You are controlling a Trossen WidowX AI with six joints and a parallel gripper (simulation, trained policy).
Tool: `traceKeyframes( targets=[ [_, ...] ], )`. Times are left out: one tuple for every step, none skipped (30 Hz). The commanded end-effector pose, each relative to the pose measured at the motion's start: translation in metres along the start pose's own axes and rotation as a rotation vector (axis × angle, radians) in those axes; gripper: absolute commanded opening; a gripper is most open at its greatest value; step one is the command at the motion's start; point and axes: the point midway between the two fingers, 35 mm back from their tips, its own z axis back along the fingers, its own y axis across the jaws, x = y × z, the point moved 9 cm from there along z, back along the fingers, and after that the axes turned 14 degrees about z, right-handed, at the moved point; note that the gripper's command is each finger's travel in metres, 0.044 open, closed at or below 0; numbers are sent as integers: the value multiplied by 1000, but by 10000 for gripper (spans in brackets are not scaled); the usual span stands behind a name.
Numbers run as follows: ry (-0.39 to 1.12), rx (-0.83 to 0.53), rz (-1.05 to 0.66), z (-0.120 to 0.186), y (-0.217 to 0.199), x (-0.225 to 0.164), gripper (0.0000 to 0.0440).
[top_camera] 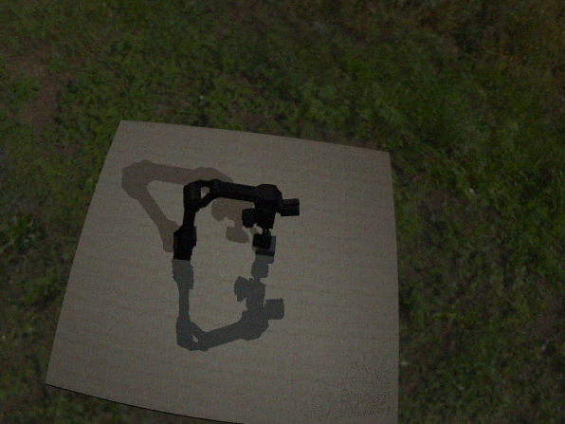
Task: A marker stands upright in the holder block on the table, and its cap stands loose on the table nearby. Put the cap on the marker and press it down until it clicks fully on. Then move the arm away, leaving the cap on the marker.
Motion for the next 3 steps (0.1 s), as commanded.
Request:
traceKeyframes(
  targets=[
    [35,-9,10,15,0,2,440],
    [40,-10,10,18,0,3,440],
    [44,-11,9,21,0,4,440]
  ],
)
